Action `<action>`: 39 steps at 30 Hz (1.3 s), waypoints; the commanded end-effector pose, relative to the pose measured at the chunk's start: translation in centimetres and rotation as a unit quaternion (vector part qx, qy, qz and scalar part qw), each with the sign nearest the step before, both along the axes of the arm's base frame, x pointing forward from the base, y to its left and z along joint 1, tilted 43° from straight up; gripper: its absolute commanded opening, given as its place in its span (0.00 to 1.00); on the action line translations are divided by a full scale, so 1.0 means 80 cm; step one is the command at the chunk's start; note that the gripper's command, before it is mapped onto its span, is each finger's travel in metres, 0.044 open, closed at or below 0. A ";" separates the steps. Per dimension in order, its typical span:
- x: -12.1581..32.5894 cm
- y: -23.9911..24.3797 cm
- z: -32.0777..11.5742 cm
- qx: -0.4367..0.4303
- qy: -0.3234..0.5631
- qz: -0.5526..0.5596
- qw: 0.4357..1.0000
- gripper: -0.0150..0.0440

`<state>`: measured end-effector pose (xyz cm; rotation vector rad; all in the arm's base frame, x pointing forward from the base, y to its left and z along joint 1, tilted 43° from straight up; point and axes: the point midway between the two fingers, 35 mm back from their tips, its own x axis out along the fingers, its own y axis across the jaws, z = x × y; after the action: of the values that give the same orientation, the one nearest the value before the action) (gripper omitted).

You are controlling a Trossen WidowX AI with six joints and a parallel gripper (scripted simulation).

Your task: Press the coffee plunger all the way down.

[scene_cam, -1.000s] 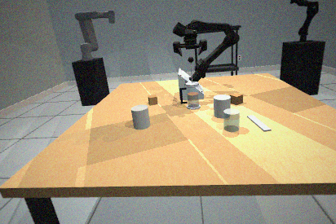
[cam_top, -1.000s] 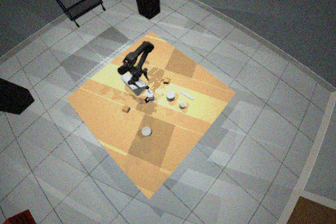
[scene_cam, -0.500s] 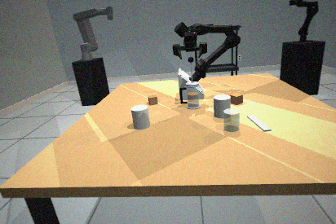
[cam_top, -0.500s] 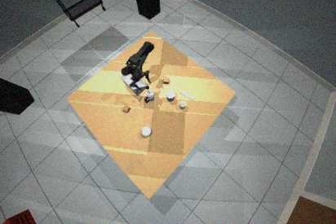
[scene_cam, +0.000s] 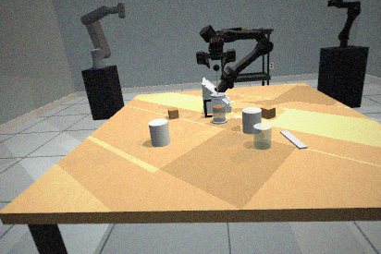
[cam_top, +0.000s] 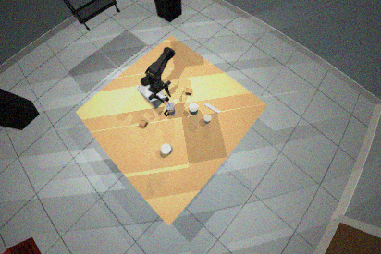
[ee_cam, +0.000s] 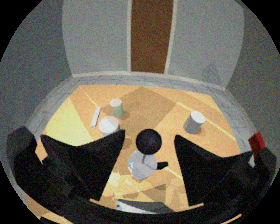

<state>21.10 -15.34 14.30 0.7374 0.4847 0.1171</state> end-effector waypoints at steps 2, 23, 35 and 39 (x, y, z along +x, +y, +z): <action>0.001 0.002 0.000 0.004 -0.001 0.001 1.000 0.51; 0.003 0.010 -0.013 0.003 0.001 0.002 1.000 0.46; 0.007 0.024 -0.033 0.002 0.004 0.002 1.000 0.46; 0.009 0.029 -0.039 0.002 0.004 0.003 1.000 0.46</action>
<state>21.82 -14.25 12.74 0.7175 0.4570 0.1166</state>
